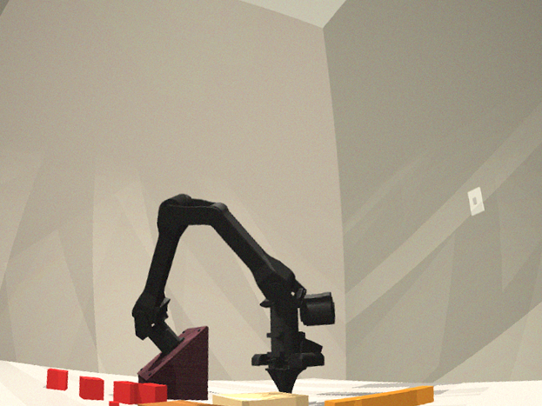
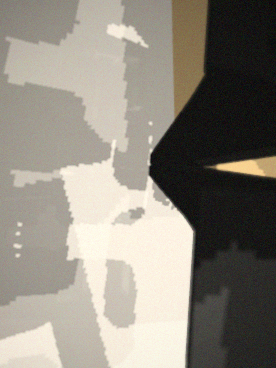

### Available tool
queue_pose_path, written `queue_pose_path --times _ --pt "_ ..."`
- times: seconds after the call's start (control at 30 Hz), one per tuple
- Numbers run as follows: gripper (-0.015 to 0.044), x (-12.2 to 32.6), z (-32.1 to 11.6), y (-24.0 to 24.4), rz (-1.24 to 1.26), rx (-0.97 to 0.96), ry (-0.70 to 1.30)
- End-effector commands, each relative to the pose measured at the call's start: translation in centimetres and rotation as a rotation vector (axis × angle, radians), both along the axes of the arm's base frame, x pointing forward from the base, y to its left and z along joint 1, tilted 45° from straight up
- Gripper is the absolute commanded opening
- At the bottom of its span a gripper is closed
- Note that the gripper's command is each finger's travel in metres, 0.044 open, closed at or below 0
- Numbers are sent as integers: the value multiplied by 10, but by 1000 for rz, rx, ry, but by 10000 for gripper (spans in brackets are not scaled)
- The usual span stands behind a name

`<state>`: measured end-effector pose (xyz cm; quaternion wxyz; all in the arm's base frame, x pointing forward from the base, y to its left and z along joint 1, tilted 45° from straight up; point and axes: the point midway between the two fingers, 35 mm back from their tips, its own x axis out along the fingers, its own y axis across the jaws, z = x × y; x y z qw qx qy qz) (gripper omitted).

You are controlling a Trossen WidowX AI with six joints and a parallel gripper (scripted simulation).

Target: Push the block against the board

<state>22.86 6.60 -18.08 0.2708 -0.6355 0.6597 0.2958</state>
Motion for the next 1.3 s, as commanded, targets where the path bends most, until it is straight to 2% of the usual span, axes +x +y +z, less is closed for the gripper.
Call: queue_pose_path --times 0.0,0.67,1.27 --pt "0 0 6 -12 -5 -19 6" --pt "0 6 28 -36 -4 -20 6" --pt "0 7 11 -18 -5 -19 6"
